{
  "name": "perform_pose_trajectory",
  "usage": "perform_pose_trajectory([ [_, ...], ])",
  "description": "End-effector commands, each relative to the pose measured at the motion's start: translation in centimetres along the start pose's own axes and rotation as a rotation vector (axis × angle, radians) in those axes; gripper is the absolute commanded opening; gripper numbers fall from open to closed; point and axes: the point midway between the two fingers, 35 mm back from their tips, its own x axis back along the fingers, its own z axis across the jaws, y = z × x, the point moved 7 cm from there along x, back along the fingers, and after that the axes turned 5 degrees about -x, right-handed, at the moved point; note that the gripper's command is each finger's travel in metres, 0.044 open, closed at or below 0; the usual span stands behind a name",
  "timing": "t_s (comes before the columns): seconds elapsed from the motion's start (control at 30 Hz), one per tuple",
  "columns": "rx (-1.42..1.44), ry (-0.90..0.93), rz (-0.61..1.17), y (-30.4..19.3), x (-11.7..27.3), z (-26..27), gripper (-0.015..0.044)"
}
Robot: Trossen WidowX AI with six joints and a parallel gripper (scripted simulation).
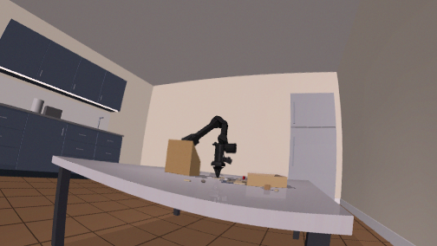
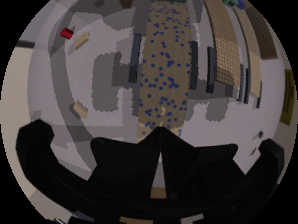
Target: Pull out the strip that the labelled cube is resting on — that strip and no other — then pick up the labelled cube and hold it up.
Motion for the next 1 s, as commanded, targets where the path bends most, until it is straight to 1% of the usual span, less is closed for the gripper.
perform_pose_trajectory([
  [0.0, -0.011, 0.004, 0.026, -1.4, -0.4, 0.0, 0.0000],
  [0.97, -0.012, 0.004, 0.029, -5.5, -0.3, -0.4, 0.0000],
])
